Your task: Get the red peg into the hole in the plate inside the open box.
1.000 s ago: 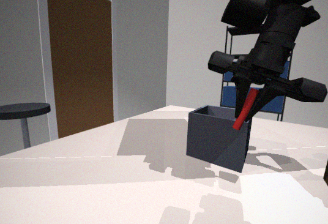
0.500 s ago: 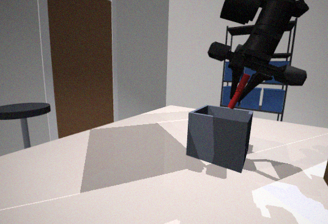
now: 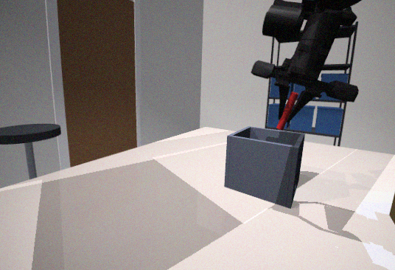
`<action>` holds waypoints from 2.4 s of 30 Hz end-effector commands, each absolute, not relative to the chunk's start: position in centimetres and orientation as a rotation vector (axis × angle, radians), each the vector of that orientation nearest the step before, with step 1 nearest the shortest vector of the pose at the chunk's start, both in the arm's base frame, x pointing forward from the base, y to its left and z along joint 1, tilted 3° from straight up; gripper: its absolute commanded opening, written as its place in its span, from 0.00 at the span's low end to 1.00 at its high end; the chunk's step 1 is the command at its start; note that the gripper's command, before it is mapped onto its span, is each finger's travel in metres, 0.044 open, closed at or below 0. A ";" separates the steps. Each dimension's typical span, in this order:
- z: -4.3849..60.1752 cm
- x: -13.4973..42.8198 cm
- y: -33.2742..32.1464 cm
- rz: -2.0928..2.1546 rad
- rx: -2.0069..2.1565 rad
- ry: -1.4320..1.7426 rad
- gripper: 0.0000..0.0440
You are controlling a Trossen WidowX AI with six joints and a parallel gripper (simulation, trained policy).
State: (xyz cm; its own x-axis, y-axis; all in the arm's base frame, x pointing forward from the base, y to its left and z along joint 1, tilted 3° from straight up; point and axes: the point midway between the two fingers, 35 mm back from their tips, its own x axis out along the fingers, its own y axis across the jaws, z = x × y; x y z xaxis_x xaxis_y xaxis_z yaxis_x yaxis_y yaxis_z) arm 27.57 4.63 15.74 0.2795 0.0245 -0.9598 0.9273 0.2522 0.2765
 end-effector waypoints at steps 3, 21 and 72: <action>15.4 28.3 3.1 -0.858 1.118 1.106 0.00; 13.5 29.8 -0.3 -0.913 1.092 1.156 0.00; 3.6 32.8 -2.8 -0.894 0.999 1.340 0.27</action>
